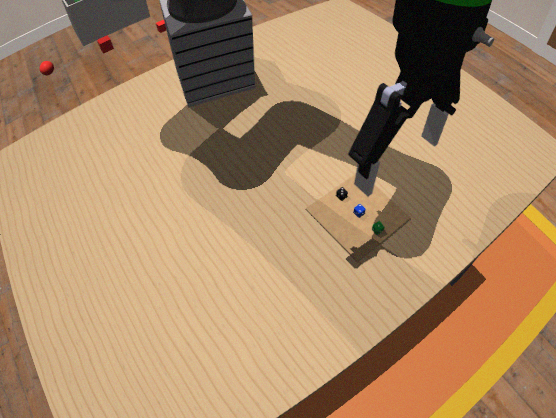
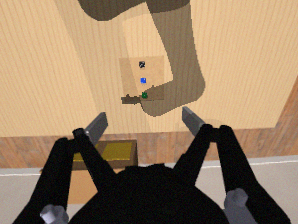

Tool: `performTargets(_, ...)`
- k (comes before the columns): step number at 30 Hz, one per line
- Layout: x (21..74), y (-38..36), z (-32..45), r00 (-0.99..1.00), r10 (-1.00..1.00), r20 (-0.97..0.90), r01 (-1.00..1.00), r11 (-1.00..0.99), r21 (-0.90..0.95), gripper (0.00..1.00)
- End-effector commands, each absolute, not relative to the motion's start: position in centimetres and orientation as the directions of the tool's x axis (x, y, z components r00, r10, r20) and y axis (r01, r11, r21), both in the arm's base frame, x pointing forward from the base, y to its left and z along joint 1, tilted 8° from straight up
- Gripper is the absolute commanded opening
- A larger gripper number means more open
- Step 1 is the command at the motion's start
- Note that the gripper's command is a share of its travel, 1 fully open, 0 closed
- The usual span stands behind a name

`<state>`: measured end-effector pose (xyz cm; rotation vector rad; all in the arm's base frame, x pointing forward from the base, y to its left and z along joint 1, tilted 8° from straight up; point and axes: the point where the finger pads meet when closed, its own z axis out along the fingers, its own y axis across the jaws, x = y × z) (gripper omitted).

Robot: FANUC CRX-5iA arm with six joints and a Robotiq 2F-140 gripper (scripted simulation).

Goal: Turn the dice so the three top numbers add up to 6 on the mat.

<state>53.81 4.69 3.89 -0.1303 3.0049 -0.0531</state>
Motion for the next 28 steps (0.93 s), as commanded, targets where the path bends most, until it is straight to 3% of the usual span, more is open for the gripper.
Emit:
performTargets(1,53.83,4.69,3.91,-0.987,-0.089,-0.132,-0.084,0.996,-0.041,1.0)
performTargets(28,53.83,4.69,3.91,-0.987,-0.089,-0.132,-0.084,0.996,-0.041,1.0)
